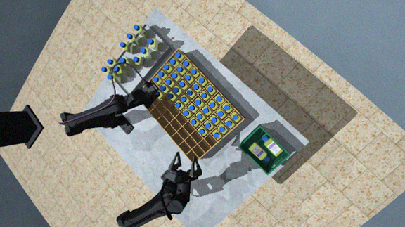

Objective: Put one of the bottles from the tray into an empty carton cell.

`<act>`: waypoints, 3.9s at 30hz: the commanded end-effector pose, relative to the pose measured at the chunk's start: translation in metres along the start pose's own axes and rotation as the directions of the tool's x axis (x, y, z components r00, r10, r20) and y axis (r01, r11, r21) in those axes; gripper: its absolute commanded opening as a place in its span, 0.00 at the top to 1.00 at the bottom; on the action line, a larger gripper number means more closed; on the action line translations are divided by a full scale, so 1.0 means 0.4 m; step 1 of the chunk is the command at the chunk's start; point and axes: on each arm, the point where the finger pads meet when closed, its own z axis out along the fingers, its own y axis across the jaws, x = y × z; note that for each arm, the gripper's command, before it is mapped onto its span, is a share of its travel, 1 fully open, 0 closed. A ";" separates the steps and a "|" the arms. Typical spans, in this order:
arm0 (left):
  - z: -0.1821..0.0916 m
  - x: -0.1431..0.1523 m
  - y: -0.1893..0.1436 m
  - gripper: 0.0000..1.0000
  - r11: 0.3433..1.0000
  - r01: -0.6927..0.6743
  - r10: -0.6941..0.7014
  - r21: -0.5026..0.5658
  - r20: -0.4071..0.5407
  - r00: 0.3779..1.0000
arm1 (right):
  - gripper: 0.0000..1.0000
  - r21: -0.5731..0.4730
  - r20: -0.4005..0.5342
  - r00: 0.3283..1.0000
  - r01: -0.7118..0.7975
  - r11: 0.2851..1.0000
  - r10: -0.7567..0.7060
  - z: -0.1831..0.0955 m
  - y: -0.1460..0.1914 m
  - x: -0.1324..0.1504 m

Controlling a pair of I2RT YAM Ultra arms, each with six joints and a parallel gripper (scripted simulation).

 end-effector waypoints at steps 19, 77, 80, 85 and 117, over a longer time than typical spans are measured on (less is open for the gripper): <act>0.002 -0.026 -0.001 0.70 1.000 0.009 -0.010 0.011 0.074 0.997 | 0.00 0.001 0.009 1.000 0.008 1.000 -0.009 -0.003 -0.001 -0.017; -0.187 -0.077 -0.026 0.56 0.999 0.016 -0.021 0.039 0.133 0.991 | 0.00 0.001 0.009 1.000 0.008 1.000 -0.008 -0.003 -0.001 -0.017; -0.231 -0.118 0.005 0.56 0.998 0.037 -0.047 0.050 0.213 0.976 | 0.00 0.001 0.009 1.000 0.008 1.000 -0.008 -0.003 -0.001 -0.017; -0.210 -0.144 0.020 0.56 0.996 0.013 -0.039 0.089 0.294 0.955 | 0.00 0.001 0.009 1.000 0.008 1.000 -0.009 -0.003 -0.001 -0.017; -0.717 -0.397 0.290 0.56 1.000 0.016 0.004 -0.010 0.941 0.339 | 0.00 0.001 0.009 1.000 0.008 1.000 -0.009 -0.003 -0.001 -0.017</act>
